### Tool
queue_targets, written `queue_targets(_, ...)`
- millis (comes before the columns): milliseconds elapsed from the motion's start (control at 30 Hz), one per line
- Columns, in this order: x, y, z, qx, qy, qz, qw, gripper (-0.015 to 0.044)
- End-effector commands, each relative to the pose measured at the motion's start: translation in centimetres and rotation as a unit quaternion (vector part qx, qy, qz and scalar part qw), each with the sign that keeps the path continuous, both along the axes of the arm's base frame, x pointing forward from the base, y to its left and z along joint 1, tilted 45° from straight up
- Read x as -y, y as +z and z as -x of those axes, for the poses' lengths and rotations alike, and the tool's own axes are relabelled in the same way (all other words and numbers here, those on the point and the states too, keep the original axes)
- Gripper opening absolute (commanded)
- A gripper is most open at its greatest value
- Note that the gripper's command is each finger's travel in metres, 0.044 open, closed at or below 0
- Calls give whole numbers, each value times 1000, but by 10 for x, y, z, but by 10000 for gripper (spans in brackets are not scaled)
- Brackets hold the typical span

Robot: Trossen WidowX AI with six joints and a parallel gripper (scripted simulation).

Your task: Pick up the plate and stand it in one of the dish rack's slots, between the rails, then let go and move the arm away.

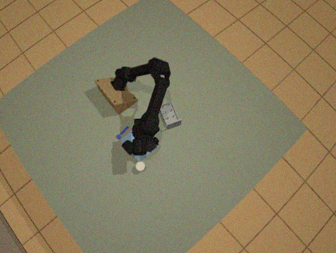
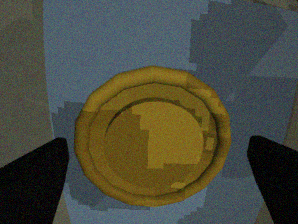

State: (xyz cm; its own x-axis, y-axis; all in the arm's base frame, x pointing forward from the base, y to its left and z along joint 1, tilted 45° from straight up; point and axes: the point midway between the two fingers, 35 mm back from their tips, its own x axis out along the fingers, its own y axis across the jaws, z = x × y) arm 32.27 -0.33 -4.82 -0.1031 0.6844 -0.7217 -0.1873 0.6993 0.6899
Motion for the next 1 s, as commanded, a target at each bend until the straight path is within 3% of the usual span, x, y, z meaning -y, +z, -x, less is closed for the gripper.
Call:
queue_targets(0, -8, -7, 4, -7, 0, -4, 1000, 400)
queue_targets(500, -13, -11, 6, -7, 0, -5, 1000, 399)
queue_targets(867, -13, -11, 6, -7, 0, -5, 1000, 326)
queue_targets(967, -11, -9, 5, -7, 0, -4, 1000, 247)
